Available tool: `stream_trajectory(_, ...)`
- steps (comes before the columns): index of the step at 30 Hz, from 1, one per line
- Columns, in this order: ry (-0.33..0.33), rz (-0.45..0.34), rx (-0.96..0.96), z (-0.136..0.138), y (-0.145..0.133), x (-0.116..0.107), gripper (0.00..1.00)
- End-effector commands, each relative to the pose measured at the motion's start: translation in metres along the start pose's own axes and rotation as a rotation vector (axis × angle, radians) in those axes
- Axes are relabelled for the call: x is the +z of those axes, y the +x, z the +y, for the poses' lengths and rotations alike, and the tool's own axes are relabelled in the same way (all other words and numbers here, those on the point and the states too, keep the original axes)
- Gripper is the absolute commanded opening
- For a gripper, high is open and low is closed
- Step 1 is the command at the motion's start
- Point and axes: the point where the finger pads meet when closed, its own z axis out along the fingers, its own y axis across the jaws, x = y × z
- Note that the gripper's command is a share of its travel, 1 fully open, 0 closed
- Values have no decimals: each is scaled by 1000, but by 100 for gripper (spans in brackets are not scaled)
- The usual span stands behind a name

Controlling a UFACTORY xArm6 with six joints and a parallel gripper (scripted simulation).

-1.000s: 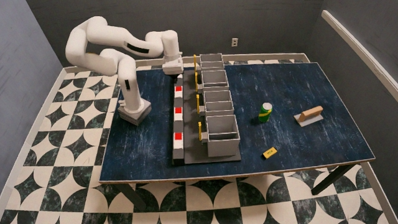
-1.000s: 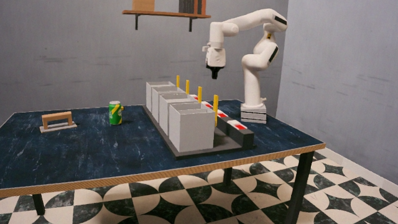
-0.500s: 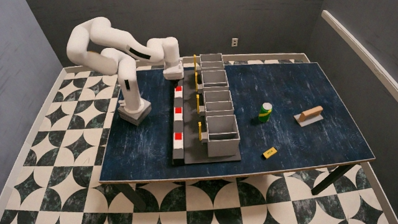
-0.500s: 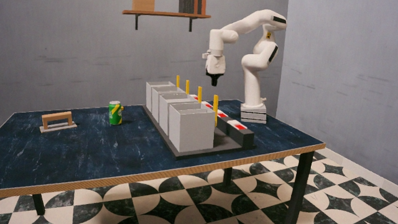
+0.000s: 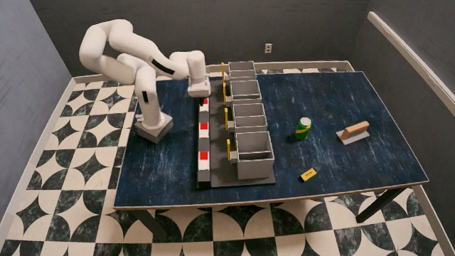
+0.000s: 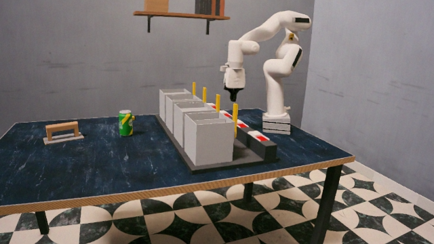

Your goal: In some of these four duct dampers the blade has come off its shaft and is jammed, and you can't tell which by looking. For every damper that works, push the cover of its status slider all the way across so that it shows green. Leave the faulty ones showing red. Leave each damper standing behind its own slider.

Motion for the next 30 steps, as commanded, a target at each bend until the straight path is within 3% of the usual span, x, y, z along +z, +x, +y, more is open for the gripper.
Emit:
stream_trajectory(1, 4, 0, 0, -2, 0, 8, 0)
stream_trajectory(30, 4, 0, 0, -2, 0, 18, 0)
